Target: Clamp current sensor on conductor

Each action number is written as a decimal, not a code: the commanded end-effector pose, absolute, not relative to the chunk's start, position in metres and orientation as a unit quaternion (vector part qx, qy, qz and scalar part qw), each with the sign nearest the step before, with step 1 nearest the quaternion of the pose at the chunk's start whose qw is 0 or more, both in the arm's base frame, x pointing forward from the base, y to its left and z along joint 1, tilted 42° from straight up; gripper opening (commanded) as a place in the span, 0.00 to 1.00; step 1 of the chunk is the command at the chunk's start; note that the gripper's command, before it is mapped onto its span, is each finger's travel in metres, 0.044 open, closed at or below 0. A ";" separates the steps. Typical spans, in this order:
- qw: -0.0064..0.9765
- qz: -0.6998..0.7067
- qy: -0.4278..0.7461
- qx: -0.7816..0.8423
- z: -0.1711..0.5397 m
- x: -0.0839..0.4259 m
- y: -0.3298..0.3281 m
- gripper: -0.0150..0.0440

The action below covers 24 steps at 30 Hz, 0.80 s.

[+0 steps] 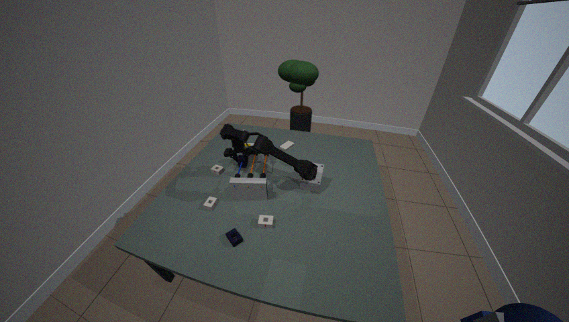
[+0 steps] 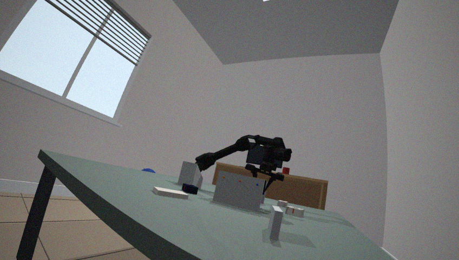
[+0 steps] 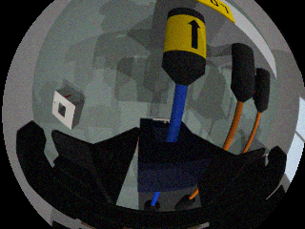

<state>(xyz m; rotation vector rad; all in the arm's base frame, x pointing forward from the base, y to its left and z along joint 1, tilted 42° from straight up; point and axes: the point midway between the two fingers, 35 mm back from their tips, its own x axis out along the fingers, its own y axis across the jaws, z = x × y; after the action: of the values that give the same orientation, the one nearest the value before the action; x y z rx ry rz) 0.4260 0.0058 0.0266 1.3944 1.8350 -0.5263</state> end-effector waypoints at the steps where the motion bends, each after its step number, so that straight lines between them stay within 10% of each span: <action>1: 0.378 -0.210 0.723 0.539 0.025 0.425 0.005 0.25; 9: 0.378 -0.209 0.722 0.540 0.022 0.425 0.008 0.25; 19: 0.377 -0.209 0.722 0.542 0.025 0.426 0.005 0.69; 24: 0.377 -0.209 0.722 0.542 0.025 0.426 0.005 0.69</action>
<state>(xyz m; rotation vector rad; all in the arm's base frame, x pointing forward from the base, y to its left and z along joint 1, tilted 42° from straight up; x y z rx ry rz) 0.4256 0.0053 0.0252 1.3846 1.8442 -0.5349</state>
